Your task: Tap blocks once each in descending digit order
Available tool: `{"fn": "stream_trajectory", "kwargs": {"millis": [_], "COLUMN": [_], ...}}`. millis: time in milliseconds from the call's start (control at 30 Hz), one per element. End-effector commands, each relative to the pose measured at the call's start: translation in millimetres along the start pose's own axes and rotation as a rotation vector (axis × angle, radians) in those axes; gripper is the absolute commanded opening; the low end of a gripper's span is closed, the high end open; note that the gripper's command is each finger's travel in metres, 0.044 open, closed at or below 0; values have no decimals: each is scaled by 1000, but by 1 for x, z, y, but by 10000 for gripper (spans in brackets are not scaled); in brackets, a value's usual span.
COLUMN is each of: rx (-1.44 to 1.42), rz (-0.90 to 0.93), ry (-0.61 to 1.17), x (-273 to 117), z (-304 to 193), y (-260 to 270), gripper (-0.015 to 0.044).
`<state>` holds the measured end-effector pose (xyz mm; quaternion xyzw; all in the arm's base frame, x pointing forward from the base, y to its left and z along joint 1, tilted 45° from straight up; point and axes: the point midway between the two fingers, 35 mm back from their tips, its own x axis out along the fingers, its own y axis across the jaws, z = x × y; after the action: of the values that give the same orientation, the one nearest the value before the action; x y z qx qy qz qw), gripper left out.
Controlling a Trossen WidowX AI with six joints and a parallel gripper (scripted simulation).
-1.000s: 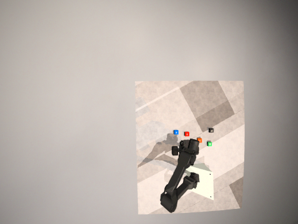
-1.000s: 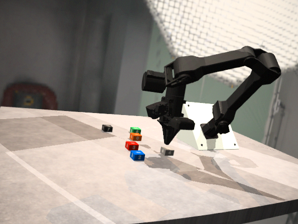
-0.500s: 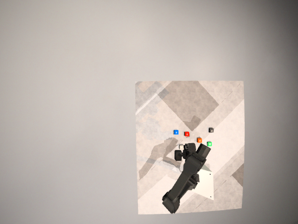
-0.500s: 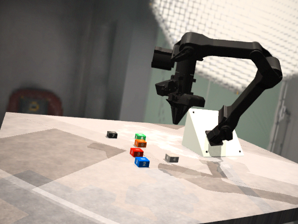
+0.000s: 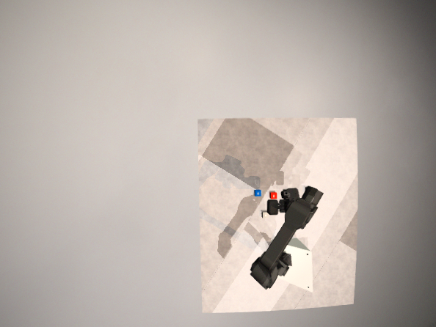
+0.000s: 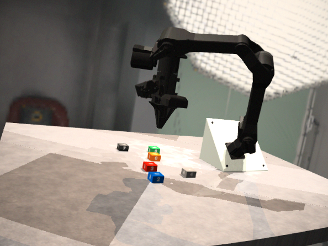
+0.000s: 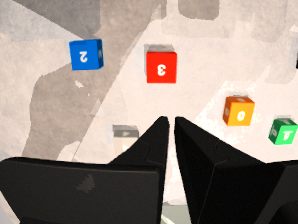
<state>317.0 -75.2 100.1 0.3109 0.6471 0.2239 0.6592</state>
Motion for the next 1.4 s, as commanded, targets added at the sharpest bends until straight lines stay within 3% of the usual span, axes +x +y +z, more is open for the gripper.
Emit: {"fn": "stream_trajectory", "kwargs": {"millis": [0, 100, 300, 1133, 1367], "rx": [-12, -12, -13, -13, -15], "rz": [-8, -9, -6, -4, -9], "ry": [-6, -6, -7, -7, -7], "x": [-1, 7, 77, 109, 98], "z": [9, 10, 10, 9, 10], "y": [-5, -5, -5, -4, -5], "gripper": [20, 20, 20, 20, 20]}}
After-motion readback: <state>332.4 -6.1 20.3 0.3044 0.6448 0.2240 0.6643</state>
